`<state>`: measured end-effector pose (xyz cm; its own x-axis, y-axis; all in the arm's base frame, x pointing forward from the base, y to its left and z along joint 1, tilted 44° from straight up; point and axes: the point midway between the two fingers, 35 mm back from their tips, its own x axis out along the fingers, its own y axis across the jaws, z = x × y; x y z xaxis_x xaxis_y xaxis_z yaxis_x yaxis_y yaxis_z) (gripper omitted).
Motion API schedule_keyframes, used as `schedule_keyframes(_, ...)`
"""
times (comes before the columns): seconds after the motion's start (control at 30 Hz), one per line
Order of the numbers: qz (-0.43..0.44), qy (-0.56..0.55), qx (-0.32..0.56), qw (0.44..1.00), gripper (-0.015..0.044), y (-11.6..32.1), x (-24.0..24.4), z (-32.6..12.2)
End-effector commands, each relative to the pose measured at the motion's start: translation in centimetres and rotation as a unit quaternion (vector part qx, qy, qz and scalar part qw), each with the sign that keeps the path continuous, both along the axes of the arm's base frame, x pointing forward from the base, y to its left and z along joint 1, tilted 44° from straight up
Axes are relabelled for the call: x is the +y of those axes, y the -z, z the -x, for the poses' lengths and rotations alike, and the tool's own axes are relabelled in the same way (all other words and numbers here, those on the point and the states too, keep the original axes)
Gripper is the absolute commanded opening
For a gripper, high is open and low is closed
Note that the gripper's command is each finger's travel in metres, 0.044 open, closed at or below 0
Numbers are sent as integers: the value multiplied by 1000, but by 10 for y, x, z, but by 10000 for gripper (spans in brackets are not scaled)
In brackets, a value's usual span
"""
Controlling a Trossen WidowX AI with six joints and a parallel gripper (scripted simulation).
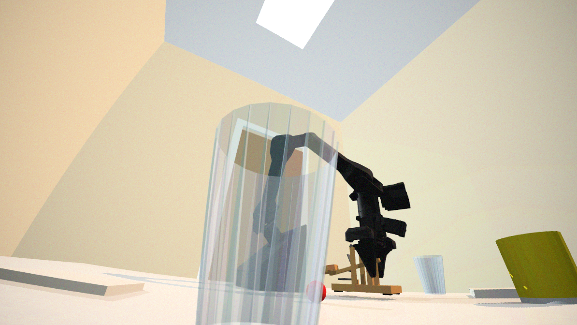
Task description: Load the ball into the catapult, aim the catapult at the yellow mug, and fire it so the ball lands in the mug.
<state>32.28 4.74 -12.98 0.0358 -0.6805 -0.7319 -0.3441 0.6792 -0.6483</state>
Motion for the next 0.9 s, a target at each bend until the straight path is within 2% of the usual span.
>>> schedule_keyframes(0.0,2,-3,1,1000,0,5,-5,0)
schedule_keyframes(0.33,0,0,0,1000,0,6,-6,0)
schedule_keyframes(0.87,0,0,0,1000,420,-1,2,-1)
